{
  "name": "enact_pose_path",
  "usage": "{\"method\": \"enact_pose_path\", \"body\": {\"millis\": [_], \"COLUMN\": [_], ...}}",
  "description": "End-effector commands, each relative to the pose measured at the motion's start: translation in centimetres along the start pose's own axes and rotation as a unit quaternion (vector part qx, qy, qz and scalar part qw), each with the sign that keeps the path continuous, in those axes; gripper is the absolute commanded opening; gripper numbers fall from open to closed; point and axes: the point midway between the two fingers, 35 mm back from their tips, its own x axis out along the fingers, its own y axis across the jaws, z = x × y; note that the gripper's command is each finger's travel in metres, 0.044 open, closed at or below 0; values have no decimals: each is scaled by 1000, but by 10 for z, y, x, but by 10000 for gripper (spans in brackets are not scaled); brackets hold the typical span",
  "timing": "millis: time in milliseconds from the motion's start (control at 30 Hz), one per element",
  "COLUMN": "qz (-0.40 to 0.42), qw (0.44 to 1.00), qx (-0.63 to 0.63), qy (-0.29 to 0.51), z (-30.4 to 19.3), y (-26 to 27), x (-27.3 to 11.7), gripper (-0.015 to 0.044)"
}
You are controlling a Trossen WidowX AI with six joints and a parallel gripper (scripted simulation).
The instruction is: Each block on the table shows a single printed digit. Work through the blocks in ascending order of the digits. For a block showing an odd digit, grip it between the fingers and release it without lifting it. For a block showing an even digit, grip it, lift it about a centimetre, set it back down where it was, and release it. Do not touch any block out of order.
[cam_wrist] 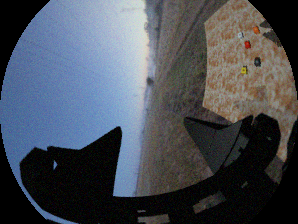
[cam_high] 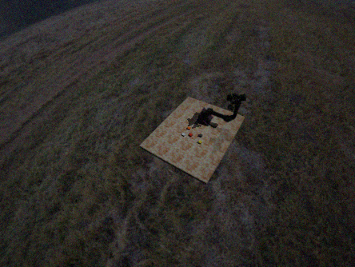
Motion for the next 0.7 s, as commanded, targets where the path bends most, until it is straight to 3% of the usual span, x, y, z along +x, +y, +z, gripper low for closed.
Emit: {"method": "enact_pose_path", "body": {"millis": [0, 300, 667], "qz": [1, -19, -155], "qw": [1000, 996, 964], "qx": [-2, -88, -211], "qy": [0, -19, -33], "z": [3, 135, 270], "y": [2, 29, -33], "x": [0, 32, 96], "gripper": [400, 400, 400]}}
